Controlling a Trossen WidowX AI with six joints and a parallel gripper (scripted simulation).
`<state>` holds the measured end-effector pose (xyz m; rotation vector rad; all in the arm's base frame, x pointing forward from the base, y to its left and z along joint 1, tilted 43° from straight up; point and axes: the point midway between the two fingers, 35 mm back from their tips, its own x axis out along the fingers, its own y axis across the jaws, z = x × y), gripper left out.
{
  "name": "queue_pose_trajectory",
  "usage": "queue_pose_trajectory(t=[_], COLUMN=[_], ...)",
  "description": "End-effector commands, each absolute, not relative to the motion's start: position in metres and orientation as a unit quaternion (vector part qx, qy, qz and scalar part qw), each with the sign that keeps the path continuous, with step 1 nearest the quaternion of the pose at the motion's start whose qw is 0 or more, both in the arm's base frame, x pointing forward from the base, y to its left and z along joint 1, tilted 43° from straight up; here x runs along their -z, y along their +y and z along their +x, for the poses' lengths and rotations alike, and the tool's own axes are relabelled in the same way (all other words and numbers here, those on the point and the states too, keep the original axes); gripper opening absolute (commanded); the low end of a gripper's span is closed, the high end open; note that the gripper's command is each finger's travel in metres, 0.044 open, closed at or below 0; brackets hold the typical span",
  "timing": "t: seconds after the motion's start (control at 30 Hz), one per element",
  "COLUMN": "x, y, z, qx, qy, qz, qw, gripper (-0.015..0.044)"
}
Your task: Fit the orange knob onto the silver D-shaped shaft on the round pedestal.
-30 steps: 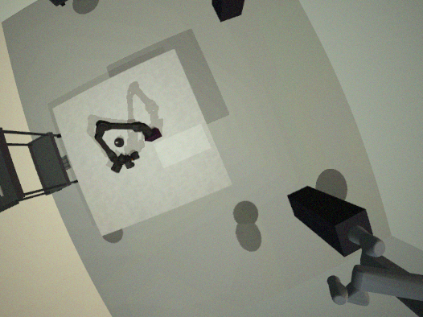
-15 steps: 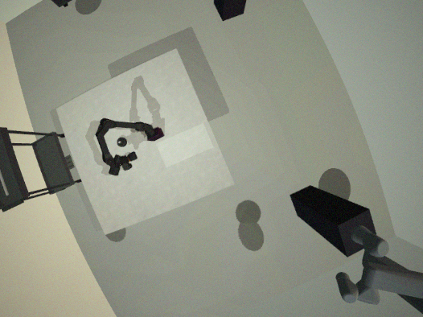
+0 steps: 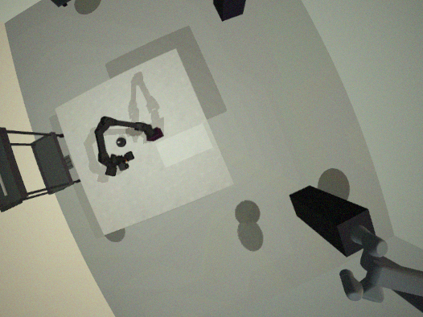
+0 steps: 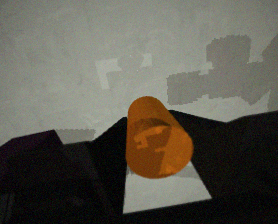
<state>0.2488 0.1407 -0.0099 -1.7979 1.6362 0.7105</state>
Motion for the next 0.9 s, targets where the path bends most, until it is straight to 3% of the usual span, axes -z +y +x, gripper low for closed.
queue_pose_trajectory(t=[0.0,0.87], x=[0.003,-0.042], y=[0.146,0.18], z=[0.247,0.237], qx=[-0.256,-0.157], qy=[0.589,0.359], qz=[-0.701,-0.842], qw=[0.311,0.37], gripper=[0.0,0.0])
